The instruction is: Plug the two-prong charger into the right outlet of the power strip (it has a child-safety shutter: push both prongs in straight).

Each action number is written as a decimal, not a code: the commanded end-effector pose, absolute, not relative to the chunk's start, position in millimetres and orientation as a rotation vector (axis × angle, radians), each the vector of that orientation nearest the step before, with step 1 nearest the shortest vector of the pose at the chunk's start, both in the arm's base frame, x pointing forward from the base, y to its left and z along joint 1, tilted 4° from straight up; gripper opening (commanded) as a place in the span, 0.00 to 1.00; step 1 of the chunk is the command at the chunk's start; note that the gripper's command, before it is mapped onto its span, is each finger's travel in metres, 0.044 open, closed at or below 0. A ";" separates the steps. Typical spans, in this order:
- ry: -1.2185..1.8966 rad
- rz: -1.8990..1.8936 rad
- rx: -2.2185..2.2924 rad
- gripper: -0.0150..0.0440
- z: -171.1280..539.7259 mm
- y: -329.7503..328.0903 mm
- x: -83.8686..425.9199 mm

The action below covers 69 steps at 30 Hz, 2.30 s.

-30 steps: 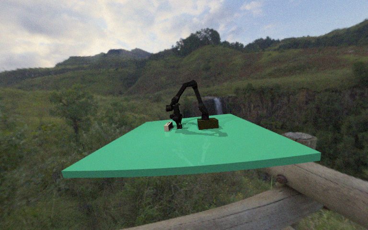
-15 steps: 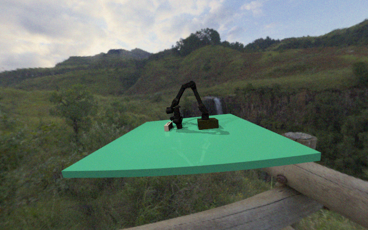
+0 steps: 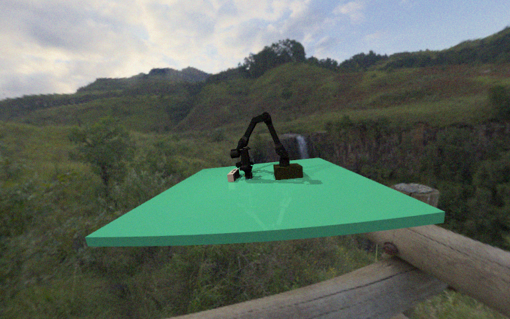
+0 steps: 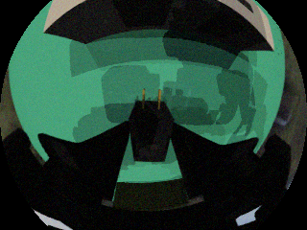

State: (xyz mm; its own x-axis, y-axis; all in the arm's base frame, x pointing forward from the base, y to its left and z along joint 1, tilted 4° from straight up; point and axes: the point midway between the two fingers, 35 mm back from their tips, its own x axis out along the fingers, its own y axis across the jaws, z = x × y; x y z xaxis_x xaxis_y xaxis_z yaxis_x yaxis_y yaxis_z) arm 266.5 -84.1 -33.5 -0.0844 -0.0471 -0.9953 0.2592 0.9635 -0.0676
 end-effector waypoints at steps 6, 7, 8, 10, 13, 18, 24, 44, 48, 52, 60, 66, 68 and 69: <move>1.638 -0.256 0.164 0.33 -32.4 -84.1 266.8; 1.638 -0.256 0.164 0.29 -30.9 -84.0 266.9; 1.638 -0.256 0.164 0.25 -28.7 -83.9 267.1; 1.638 -0.255 0.164 0.25 -22.1 -83.5 267.3; 1.639 -0.253 0.164 0.25 -9.5 -82.4 266.6; 1.641 -0.251 0.163 0.25 11.6 -79.9 262.8; 1.643 -0.249 0.163 0.25 21.9 -78.2 257.5; 1.645 -0.208 0.112 0.25 -2.5 -118.7 259.9; 1.646 -0.199 0.100 0.25 -8.3 -128.2 259.2; 1.648 -0.190 0.088 0.25 -14.2 -137.8 258.2; 1.648 -0.187 0.084 0.25 -15.8 -141.7 262.5; 1.647 -0.186 0.083 0.25 -16.0 -143.9 268.7; 1.647 -0.186 0.082 0.25 -16.1 -144.6 270.8; 1.647 -0.185 0.082 0.25 -16.1 -144.9 271.9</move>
State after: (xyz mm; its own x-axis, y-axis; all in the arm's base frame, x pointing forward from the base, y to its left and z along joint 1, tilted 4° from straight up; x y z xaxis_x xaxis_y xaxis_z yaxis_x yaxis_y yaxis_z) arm 265.4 -141.7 -18.1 -0.0920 -0.0511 -0.9944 0.1717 0.9829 -0.0664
